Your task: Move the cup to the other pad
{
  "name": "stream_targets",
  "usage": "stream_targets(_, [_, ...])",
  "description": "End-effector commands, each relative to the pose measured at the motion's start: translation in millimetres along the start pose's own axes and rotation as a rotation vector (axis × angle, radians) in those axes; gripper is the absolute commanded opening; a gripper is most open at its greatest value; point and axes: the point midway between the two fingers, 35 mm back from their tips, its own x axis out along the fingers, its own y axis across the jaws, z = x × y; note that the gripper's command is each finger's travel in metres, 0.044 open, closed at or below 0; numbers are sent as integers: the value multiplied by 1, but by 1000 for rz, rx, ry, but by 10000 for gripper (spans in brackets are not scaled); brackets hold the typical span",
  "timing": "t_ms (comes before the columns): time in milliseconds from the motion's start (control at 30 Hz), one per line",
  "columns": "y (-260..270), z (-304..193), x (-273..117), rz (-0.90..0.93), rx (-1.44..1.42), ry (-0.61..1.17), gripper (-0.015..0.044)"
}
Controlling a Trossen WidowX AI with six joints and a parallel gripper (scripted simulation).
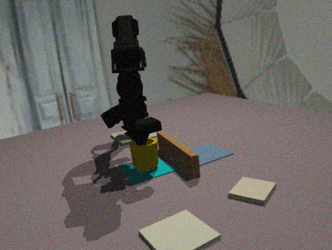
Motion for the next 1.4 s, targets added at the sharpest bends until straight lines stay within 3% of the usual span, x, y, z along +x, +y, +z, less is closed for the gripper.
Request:
stream_targets(0, [0,0,0,1,0,0,53])
stream_targets(133, [0,0,0,1,0,0,146])
stream_targets(1367, [1,0,-37,-3,0,-1,146])
